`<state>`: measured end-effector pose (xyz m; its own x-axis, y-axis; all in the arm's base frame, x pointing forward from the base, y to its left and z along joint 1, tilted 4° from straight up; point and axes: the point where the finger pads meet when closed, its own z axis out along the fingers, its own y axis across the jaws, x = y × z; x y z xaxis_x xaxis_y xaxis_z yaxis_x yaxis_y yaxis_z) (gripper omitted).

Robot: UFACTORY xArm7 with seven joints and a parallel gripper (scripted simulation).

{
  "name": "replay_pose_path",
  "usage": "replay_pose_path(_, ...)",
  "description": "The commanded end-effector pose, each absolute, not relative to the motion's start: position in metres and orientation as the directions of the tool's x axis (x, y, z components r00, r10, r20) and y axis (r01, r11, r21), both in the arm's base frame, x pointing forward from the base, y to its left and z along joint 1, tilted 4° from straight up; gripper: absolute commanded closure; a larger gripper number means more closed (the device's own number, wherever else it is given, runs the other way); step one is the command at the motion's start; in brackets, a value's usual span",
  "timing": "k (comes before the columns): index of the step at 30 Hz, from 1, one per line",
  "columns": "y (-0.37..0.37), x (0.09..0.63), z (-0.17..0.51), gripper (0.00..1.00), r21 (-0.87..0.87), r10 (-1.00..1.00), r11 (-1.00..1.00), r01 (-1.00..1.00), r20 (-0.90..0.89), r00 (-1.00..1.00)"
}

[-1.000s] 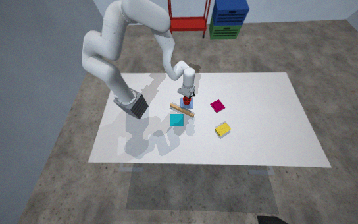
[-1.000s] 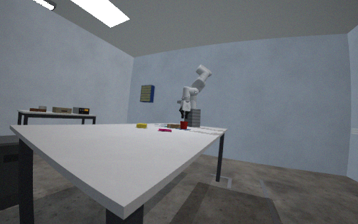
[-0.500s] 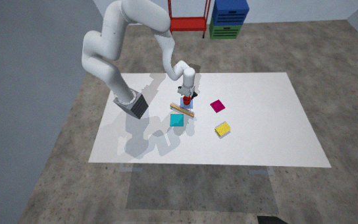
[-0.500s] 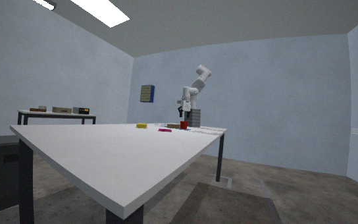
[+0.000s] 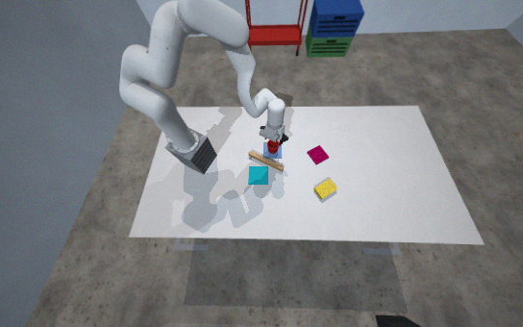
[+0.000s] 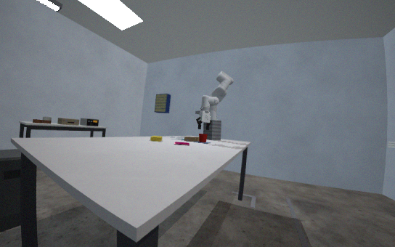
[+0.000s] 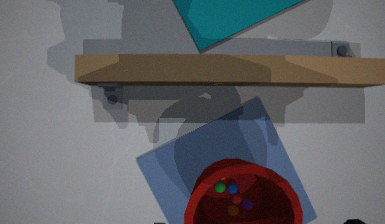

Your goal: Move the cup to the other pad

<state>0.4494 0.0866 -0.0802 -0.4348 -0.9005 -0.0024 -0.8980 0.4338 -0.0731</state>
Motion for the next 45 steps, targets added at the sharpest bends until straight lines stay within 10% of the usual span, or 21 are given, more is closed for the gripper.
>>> replay_pose_path(1, 0.087, 0.451, -0.079, 0.0, -0.076, -0.9, 0.434, -0.898, -0.005, -0.435)
replay_pose_path(45, 0.085, 0.456, -0.156, 0.0, -0.072, -0.899, 0.436, -0.897, -0.002, -0.437)
